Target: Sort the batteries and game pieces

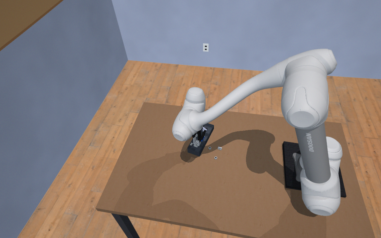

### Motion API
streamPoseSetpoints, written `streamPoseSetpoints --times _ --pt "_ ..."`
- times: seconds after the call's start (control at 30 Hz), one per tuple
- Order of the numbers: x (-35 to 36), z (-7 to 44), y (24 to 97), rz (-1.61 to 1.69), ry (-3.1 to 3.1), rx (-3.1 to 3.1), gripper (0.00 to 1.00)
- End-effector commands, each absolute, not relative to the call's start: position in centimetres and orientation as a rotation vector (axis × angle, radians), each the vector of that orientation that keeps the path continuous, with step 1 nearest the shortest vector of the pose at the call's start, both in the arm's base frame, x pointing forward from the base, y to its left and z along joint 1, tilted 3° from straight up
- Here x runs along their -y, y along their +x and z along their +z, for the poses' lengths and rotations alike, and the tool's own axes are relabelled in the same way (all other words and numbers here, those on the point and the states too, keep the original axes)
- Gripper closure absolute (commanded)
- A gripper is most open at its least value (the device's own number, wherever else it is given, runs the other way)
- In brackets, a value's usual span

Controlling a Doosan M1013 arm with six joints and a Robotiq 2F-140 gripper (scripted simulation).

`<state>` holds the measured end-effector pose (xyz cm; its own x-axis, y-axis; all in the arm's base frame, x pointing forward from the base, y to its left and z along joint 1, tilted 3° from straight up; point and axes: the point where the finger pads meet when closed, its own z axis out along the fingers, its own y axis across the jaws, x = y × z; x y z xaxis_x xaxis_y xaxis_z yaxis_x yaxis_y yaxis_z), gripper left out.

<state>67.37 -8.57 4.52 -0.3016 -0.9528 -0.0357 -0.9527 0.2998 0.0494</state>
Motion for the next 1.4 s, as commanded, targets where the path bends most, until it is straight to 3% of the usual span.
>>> streamPoseSetpoints --times 0.0,1.37 --pt "8.6 4.5 67.4 -0.096 1.856 2.532 0.87" --pt "8.3 -0.6 67.2 -0.096 1.856 2.532 0.87"
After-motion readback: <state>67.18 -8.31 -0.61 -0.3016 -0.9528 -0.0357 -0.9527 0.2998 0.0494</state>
